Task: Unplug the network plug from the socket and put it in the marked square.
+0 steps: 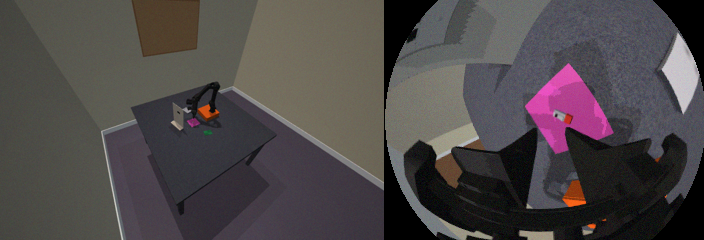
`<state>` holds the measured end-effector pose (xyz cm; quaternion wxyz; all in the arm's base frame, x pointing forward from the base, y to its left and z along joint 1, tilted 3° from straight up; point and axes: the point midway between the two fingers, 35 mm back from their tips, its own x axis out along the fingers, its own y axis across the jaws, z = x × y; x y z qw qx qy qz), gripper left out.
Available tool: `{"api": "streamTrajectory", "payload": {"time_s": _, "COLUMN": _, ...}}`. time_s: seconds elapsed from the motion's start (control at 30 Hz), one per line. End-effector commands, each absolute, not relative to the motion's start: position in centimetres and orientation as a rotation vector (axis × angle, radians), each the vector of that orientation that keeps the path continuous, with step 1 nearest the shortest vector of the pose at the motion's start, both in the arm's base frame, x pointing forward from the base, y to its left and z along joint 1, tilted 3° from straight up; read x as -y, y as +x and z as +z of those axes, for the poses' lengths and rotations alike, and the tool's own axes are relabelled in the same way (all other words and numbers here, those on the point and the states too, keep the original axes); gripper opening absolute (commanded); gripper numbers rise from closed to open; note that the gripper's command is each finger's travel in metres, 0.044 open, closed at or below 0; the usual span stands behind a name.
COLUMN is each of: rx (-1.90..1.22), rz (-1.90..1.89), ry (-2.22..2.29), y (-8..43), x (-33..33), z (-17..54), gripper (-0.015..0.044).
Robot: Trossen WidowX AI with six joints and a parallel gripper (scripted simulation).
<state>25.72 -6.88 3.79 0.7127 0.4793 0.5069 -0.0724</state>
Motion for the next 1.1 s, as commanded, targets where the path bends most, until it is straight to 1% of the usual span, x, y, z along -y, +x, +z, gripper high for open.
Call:
{"api": "streamTrajectory", "payload": {"time_s": 0.0, "rx": -1.120, "rz": -0.154, "ry": 1.062, "y": 25.8, "x": 6.9, "z": 4.5, "gripper": 0.0156}}
{"api": "streamTrajectory", "payload": {"time_s": 1.03, "rx": -1.120, "rz": -0.155, "ry": 1.062, "y": 25.1, "x": 7.0, "z": 10.6, "gripper": 0.0156}}
{"api": "streamTrajectory", "payload": {"time_s": 1.07, "rx": -1.124, "rz": -0.161, "ry": 1.062, "y": 25.1, "x": 7.1, "z": 10.0, "gripper": 0.0156}}
